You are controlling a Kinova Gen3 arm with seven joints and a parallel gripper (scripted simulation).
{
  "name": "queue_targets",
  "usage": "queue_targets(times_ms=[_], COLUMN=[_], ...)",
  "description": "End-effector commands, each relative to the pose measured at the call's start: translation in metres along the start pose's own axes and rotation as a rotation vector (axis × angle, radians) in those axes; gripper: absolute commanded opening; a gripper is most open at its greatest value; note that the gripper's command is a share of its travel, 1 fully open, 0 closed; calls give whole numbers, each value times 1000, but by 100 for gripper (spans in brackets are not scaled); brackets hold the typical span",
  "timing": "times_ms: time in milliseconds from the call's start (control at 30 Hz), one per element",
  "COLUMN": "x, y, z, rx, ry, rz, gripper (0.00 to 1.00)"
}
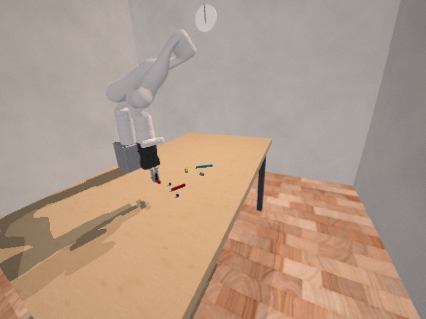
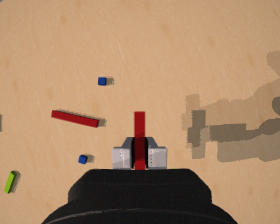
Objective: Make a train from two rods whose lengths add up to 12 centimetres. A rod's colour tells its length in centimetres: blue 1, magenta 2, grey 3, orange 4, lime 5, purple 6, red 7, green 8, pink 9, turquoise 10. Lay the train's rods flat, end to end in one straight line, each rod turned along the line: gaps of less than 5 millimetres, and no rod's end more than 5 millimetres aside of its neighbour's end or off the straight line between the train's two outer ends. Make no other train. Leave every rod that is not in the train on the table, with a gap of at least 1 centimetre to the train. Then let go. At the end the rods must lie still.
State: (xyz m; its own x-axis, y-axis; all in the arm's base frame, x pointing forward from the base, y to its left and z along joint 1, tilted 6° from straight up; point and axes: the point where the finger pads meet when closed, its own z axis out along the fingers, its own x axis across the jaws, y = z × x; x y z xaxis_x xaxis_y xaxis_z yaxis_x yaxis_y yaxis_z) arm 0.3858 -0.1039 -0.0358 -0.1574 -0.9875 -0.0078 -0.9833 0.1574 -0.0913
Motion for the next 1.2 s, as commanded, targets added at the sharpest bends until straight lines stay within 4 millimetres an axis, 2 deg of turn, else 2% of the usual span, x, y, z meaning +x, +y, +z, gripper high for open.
queue_targets(times_ms=[0,400,1167], x=[-5,-4,-6], y=[-5,-5,-5], z=[-6,-27,-28], rx=[13,13,13], ry=[-7,-7,-7], rz=[-5,-5,1], gripper=[24,24,24])
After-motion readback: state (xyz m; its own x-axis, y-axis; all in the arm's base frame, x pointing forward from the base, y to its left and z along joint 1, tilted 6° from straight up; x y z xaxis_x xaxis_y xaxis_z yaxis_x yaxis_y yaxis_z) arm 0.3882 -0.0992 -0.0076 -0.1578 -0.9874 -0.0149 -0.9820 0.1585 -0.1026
